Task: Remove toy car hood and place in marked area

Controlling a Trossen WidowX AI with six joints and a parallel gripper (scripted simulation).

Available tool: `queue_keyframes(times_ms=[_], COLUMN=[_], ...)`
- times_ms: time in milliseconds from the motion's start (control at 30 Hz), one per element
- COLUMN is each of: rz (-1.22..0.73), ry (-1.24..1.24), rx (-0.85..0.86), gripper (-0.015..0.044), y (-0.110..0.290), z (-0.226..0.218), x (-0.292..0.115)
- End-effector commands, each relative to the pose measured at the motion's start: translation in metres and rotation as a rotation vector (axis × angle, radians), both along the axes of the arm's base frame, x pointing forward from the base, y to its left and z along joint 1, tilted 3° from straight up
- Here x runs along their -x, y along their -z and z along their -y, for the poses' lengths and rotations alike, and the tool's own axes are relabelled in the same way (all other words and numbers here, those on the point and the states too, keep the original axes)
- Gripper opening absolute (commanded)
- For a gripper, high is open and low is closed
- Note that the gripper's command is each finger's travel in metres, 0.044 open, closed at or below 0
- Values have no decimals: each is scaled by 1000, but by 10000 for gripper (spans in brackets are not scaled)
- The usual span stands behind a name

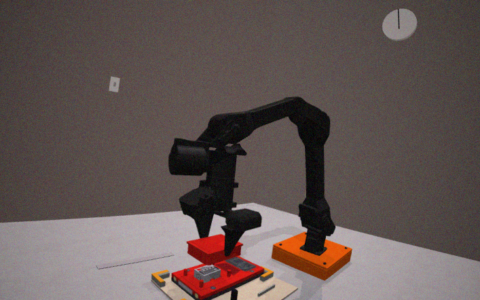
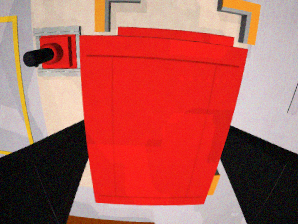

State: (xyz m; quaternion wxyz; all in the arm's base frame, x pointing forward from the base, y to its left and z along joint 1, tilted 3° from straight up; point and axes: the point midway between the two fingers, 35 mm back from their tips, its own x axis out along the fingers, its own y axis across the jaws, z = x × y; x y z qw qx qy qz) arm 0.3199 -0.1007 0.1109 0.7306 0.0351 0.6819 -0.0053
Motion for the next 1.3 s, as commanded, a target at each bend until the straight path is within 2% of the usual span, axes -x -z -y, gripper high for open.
queue_keyframes(times_ms=[0,633,1267], rz=[1,2,2], ry=[1,-2,-7], rx=[4,-4,-13], gripper=[0,0,0], y=[-2,-7,-13], z=[-15,-95,-172], x=[-4,-11,1])
